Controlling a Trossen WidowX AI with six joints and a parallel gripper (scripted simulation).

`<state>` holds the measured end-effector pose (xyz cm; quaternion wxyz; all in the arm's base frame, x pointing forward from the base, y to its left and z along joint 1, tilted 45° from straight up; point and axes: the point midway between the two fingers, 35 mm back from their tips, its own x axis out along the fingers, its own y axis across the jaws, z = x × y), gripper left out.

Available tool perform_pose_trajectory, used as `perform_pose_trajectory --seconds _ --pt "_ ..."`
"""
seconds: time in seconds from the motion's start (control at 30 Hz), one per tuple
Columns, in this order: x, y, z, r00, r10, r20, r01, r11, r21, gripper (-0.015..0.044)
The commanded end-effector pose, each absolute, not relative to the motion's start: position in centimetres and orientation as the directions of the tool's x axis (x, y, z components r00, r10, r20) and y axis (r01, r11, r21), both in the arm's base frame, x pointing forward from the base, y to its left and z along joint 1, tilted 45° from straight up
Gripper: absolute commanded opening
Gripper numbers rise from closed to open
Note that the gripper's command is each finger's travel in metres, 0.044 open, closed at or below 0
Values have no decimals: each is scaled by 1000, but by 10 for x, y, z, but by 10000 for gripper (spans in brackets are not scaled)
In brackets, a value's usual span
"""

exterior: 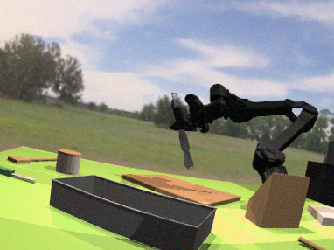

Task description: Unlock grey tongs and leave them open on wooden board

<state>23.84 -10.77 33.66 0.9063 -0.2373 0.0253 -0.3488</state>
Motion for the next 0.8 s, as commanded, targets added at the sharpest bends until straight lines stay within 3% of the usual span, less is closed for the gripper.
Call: perform_pose_trajectory --seconds 0.0,0.77 --pt "245 -110 338 754 -654 61 609 662 -437 -150" --pt "268 -123 333 678 -689 -255 577 714 -396 -150"
